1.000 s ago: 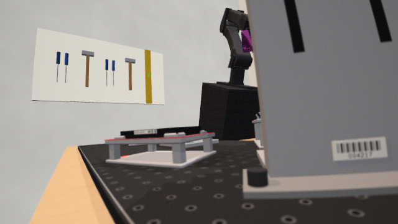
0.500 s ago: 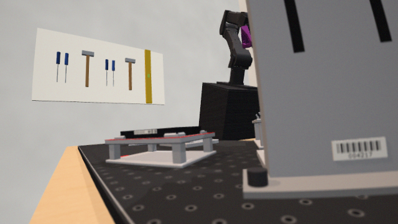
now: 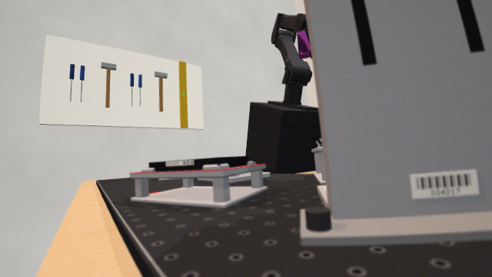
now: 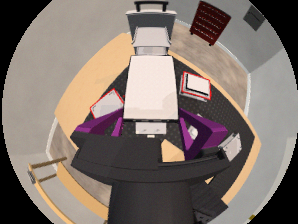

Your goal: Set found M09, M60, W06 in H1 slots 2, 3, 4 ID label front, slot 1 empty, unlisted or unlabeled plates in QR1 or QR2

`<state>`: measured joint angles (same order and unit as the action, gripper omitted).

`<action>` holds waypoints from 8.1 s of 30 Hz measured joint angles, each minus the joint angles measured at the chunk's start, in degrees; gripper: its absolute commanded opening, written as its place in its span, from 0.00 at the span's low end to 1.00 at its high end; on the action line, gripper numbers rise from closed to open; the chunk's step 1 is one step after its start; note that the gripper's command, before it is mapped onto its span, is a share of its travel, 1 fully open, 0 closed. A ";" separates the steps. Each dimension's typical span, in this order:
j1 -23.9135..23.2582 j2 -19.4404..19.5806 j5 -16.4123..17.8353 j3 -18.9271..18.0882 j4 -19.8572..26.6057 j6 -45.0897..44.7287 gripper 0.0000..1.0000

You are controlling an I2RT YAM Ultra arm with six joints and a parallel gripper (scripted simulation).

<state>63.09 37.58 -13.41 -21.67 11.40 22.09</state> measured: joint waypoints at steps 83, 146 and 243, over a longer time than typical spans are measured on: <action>-7.52 14.36 6.80 -7.85 -5.62 -3.50 0.86; -10.69 25.31 9.49 -13.81 -11.10 -4.94 0.86; -12.20 36.57 10.75 -19.19 -18.36 -5.60 0.86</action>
<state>50.89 74.15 -2.66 -40.86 -6.96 16.49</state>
